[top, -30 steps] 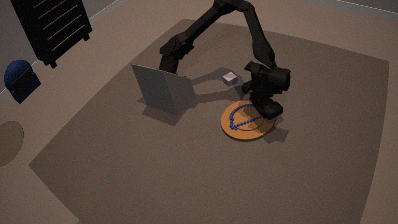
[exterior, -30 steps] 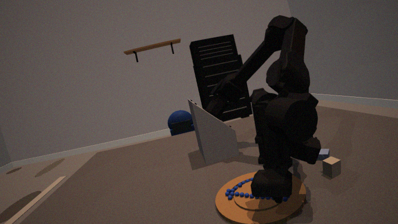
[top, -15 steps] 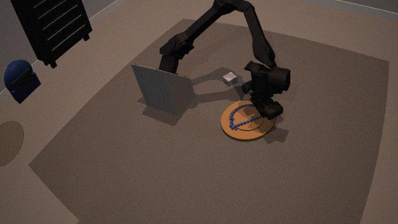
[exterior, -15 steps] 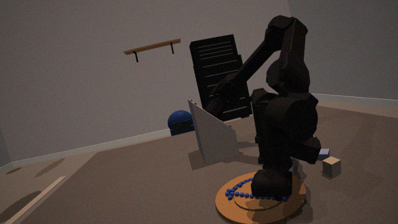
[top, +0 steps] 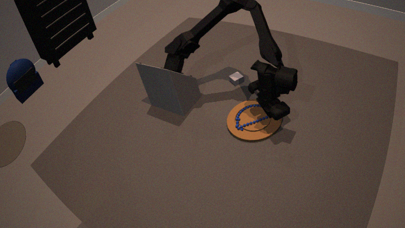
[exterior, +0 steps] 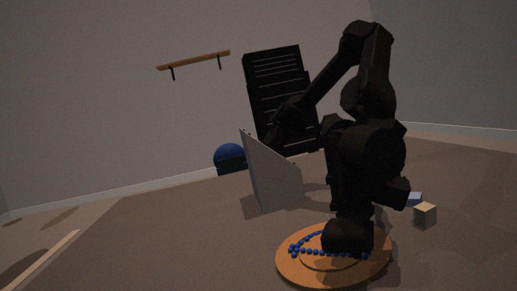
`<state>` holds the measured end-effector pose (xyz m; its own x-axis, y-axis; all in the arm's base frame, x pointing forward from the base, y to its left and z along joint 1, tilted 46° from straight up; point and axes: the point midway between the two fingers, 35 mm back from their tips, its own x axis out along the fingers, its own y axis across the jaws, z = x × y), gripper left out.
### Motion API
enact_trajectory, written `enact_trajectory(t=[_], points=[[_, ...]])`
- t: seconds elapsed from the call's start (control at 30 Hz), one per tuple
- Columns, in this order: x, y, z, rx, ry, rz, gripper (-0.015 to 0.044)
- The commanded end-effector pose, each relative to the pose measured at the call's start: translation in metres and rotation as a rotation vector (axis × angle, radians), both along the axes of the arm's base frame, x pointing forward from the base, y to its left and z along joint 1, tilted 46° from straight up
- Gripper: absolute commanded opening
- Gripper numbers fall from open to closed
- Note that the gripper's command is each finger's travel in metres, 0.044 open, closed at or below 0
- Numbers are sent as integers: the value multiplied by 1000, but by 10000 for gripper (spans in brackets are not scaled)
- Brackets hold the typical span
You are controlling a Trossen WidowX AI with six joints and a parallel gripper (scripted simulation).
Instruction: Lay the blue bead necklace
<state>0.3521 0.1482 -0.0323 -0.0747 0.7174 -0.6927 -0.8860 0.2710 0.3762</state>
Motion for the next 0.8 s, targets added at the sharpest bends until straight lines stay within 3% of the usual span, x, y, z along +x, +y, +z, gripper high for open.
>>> enact_trajectory(t=[0.0, 0.77], points=[[0, -1, 0, 0, 0, 0, 0], [12, 0, 2, 2, 2, -4, 0]])
